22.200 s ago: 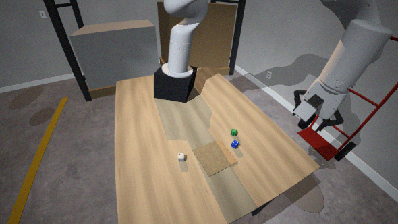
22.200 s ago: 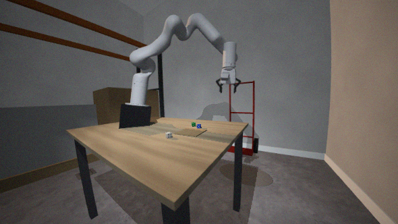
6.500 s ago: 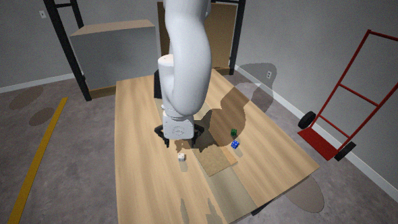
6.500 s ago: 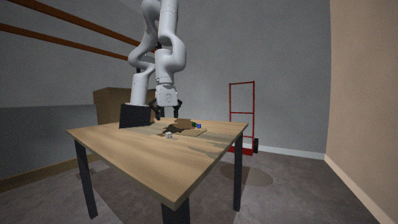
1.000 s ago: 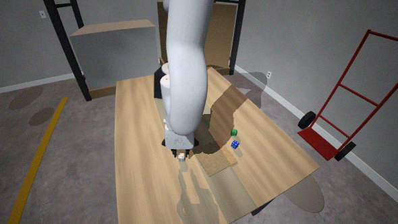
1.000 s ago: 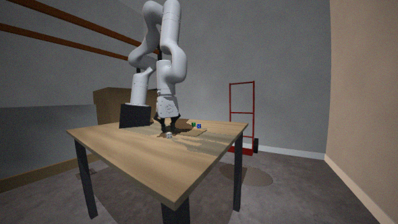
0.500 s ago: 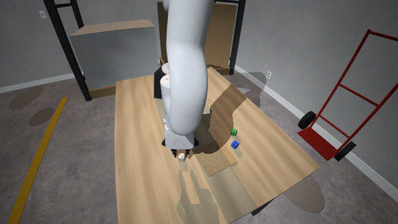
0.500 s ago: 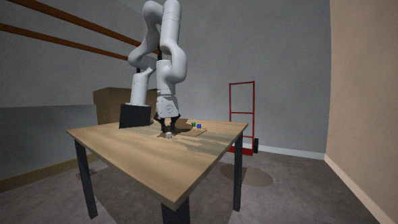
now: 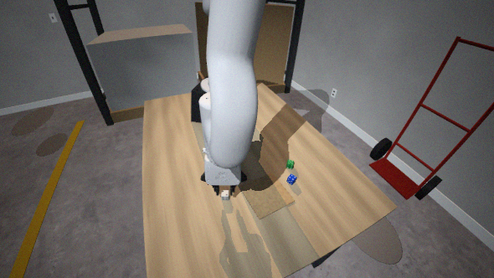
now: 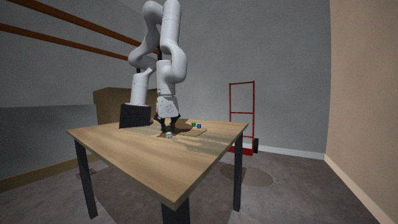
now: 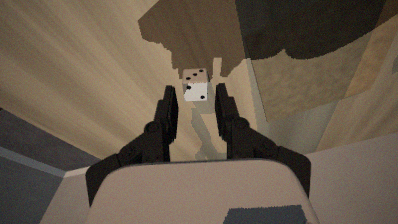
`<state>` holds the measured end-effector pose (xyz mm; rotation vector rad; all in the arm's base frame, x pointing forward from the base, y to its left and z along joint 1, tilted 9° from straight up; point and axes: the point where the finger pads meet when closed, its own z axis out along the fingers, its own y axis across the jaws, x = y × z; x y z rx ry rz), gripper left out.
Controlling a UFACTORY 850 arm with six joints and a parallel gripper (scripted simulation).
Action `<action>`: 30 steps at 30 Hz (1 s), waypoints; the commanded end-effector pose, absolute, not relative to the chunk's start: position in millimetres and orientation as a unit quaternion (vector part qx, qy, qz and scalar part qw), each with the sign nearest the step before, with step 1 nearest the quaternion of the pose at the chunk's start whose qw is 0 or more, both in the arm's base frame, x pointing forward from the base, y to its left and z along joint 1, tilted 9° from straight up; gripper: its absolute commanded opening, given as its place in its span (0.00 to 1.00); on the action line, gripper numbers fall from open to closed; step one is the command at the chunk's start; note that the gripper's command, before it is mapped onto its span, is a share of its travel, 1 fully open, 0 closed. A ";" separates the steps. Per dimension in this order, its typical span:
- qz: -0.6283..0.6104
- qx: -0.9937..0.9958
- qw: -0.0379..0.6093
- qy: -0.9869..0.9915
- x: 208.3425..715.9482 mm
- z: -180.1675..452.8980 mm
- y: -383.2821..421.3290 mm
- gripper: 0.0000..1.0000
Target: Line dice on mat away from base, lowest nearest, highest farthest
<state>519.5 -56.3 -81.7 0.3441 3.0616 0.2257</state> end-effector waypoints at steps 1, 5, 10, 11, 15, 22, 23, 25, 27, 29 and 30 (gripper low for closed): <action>0.073 0.111 0.027 0.991 520.4 -82.9 -56.2 0.42; 0.073 0.111 0.027 0.991 520.8 -87.8 -55.5 0.42; 0.073 0.111 0.027 0.991 521.4 -96.4 -54.3 0.42; 0.073 0.111 0.027 0.991 521.5 -98.2 -54.1 0.42; 0.073 0.111 0.027 0.991 521.7 -101.5 -53.6 0.42; 0.073 0.111 0.027 0.991 522.2 -108.7 -52.6 0.42; 0.073 0.111 0.027 0.991 522.3 -109.0 -52.6 0.42; 0.073 0.111 0.027 0.991 522.3 -109.2 -52.5 0.42; 0.073 0.111 0.027 0.991 522.3 -109.3 -52.5 0.42; 0.073 0.111 0.027 0.991 522.3 -109.3 -52.5 0.42; 0.073 0.111 0.027 0.991 522.3 -109.3 -52.5 0.42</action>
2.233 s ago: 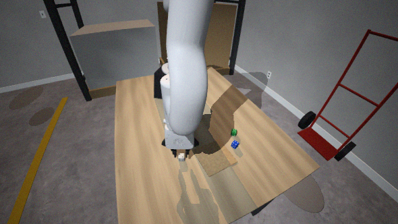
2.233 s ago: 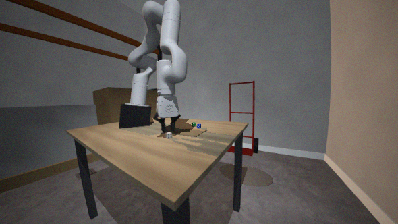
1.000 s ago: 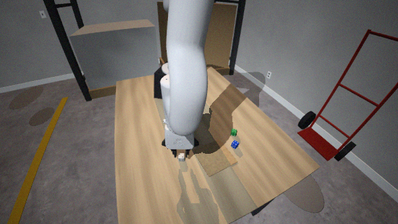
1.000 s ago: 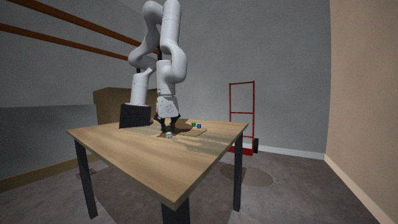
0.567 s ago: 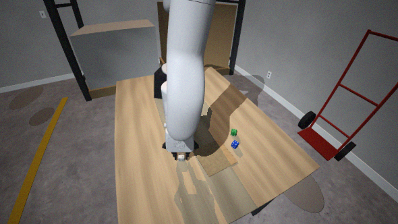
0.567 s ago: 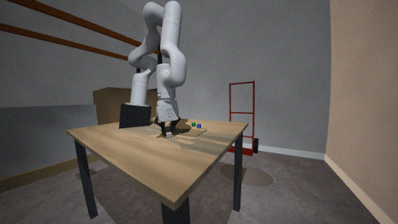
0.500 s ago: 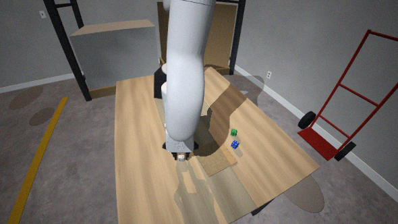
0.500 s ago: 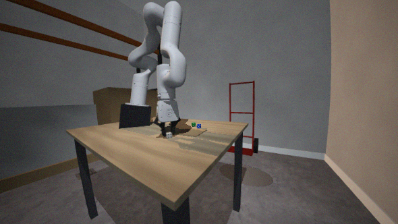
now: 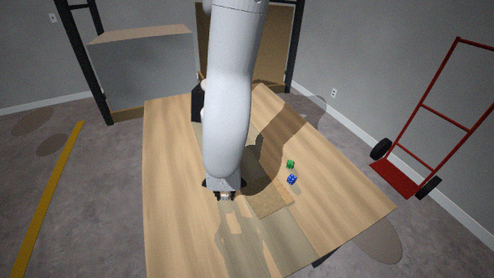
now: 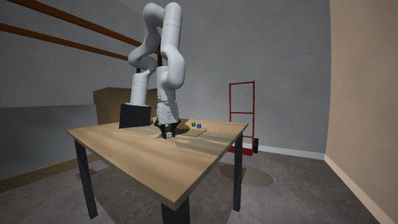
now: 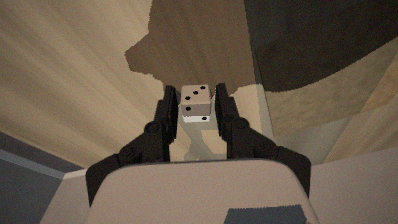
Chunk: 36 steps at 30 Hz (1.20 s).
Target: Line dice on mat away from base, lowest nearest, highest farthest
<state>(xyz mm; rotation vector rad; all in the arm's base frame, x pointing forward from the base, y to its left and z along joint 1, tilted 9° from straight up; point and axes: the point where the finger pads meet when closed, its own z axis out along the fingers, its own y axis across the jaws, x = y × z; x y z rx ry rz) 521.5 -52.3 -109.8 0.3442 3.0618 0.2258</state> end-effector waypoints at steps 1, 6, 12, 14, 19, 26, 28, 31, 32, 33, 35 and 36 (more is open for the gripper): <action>0.073 0.111 0.027 0.991 522.3 -109.3 -52.5 0.42; 0.073 0.111 0.027 0.991 522.3 -109.3 -52.5 0.42; 0.073 0.111 0.027 0.991 522.3 -109.3 -52.5 0.42; 0.073 0.111 0.027 0.991 522.3 -109.3 -52.5 0.42; 0.073 0.111 0.027 0.991 522.3 -109.3 -52.5 0.42; 0.073 0.111 0.027 0.991 522.3 -109.3 -52.5 0.42; 0.073 0.111 0.027 0.991 522.3 -109.3 -52.5 0.42; 0.073 0.111 0.027 0.991 522.3 -109.3 -52.5 0.21; 0.073 0.111 0.027 0.991 522.3 -109.3 -52.5 0.21; 0.073 0.111 0.027 0.991 522.3 -109.3 -52.5 0.21; 0.073 0.111 0.027 0.991 522.3 -109.3 -52.5 0.21; 0.073 0.111 0.027 0.991 522.3 -109.3 -52.5 0.21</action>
